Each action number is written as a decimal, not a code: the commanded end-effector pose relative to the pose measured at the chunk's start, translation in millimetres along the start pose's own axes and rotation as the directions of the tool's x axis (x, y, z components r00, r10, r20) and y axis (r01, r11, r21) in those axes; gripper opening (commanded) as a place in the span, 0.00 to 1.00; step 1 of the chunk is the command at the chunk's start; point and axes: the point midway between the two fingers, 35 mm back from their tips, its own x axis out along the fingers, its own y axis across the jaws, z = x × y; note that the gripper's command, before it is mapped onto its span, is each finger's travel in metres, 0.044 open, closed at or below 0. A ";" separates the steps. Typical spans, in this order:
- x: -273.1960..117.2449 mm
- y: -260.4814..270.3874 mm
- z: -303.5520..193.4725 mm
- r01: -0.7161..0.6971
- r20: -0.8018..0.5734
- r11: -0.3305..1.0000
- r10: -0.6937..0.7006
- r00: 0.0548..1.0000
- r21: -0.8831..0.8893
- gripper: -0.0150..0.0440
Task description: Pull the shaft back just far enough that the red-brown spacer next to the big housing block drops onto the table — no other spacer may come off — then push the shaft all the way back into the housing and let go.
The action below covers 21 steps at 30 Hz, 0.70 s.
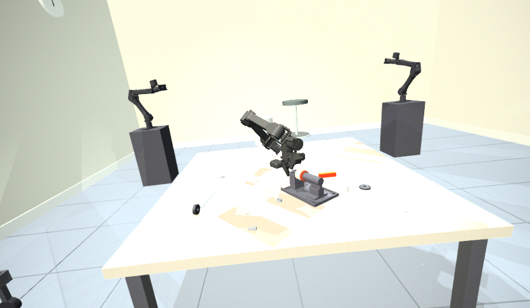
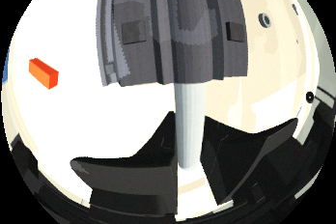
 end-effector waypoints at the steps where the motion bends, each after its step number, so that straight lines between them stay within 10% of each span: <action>1: 0.0 -0.5 -0.7 0.005 0.000 1.000 -0.005 1.000 -0.003 0.25; 21: 0.1 -0.5 -3.0 0.005 0.000 1.000 -0.005 1.000 -0.003 0.25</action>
